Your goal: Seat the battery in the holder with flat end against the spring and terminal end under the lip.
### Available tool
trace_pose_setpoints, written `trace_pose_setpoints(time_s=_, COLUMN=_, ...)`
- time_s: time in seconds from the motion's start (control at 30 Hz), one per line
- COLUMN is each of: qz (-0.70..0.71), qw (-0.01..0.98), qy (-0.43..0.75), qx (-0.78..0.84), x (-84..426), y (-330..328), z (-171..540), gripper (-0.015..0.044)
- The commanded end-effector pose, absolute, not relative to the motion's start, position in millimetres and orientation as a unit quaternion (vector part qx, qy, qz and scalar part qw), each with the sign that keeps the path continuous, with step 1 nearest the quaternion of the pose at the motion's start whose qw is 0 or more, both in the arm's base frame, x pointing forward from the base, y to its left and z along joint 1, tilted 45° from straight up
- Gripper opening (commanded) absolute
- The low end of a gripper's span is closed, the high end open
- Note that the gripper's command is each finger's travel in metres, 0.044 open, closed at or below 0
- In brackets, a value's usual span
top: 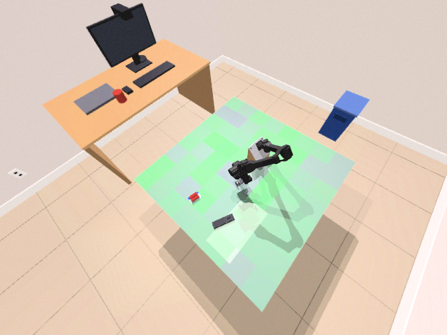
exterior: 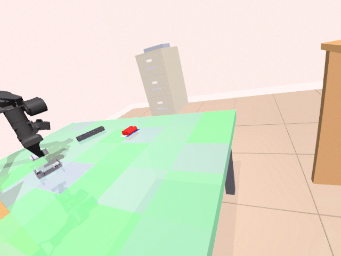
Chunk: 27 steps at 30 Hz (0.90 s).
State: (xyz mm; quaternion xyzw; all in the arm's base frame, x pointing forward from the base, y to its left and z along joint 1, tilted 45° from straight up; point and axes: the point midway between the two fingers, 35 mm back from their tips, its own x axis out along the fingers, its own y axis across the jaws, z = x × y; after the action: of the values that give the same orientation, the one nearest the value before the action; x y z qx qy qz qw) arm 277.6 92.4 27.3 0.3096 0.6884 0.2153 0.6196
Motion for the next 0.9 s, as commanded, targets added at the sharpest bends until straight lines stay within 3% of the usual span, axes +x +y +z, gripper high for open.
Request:
trace_pose_setpoints(time_s=0.0, qz=0.225, qw=0.625, qy=0.684, qx=0.302, x=277, y=94, z=32, gripper=0.0084)
trace_pose_setpoints(time_s=0.87, qz=0.262, qw=0.524, qy=0.765, qx=0.267, x=269, y=123, z=3, gripper=0.0084)
